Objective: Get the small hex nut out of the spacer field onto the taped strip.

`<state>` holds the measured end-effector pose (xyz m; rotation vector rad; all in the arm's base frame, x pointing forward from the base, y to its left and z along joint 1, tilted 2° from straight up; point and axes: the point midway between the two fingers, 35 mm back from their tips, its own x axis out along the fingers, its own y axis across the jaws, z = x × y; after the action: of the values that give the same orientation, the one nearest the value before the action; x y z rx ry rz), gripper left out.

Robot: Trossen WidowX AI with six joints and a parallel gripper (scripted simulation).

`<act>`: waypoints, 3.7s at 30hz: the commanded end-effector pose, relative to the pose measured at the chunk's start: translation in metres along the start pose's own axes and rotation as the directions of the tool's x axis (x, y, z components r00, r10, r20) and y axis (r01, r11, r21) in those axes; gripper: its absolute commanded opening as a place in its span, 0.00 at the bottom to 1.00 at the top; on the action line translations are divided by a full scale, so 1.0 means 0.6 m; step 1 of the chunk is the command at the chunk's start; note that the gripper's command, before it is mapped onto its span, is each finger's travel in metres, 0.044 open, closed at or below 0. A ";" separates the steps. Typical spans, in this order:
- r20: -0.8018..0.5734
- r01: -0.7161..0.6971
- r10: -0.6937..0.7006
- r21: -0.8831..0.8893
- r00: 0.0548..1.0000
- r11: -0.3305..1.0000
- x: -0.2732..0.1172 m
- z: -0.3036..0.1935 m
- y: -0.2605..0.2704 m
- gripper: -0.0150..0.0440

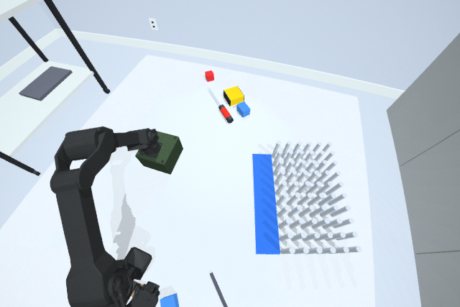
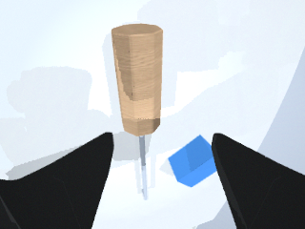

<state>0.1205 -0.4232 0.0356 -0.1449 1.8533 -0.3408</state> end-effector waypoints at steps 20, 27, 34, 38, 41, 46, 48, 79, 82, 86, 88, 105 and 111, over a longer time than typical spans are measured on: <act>-0.003 0.005 -0.005 -0.003 1.000 1.000 0.049 0.015 0.011 0.73; -0.003 0.005 -0.005 -0.003 1.000 1.000 0.067 0.020 0.017 0.73; -0.003 0.005 -0.005 -0.003 1.000 1.000 0.084 0.024 0.023 0.73; -0.003 0.005 -0.005 -0.003 1.000 1.000 0.094 0.027 0.026 0.73; -0.003 0.005 -0.005 -0.003 1.000 1.000 0.102 0.028 0.029 0.73; -0.003 0.005 -0.005 -0.003 1.000 1.000 0.108 0.030 0.031 0.68; -0.003 0.005 -0.005 -0.003 1.000 1.000 0.108 0.030 0.031 0.60; 0.000 0.004 -0.004 0.000 1.000 1.000 -0.138 -0.036 -0.045 0.25; 0.000 0.003 -0.003 0.000 1.000 1.000 -0.156 -0.044 -0.047 0.25; 0.001 0.003 -0.003 0.004 1.000 1.000 -0.156 -0.043 -0.046 0.25; 0.012 -0.001 0.000 0.042 1.000 0.999 -0.160 -0.037 -0.040 0.25; 0.144 -0.121 0.057 0.491 0.988 0.863 -0.207 0.027 0.043 0.25; 0.185 -0.182 0.083 0.621 0.979 0.763 -0.223 0.046 0.075 0.25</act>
<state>0.1833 -0.3581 0.1334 0.3544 1.5494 -0.7702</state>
